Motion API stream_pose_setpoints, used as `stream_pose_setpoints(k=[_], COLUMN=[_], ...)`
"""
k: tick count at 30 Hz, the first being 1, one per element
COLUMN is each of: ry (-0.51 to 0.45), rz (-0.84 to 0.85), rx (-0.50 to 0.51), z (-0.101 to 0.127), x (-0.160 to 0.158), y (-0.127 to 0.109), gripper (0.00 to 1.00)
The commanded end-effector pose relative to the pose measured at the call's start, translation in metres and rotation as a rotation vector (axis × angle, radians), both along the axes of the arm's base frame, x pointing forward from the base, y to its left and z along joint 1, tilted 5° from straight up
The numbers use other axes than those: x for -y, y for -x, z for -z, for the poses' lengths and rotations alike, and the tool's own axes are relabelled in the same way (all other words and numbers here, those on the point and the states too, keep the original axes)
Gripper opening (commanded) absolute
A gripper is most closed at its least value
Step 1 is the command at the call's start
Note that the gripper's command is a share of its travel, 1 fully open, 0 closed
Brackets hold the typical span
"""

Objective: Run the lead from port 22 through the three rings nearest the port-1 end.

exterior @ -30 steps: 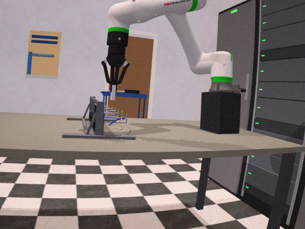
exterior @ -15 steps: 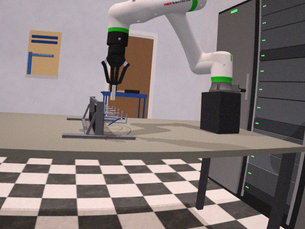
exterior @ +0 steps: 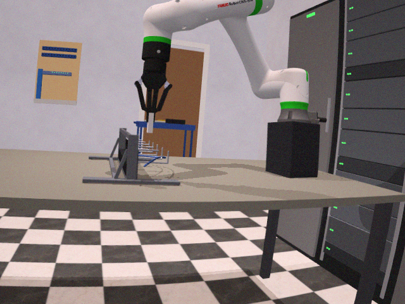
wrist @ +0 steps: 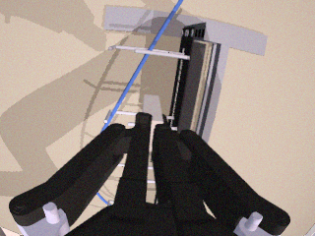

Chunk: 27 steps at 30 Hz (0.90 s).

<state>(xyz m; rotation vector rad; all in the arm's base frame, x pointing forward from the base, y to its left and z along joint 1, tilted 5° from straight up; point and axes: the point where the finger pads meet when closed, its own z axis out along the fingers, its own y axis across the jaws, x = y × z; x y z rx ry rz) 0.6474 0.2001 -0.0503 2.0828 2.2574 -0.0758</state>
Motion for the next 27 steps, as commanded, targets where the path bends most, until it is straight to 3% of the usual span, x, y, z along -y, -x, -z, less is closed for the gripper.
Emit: stream_pose_setpoints(k=[1,19,21,27], ry=[0.0,0.0,0.0,0.0], rz=[0.0,-0.001,-0.015,-0.036], rx=[0.0,0.0,-0.001,-0.002], z=[0.0,0.0,-0.004,-0.009], x=[0.0,0.002,0.037,0.089], y=[0.0,0.0,0.007,0.021], gripper=[0.0,0.0,0.0,0.0])
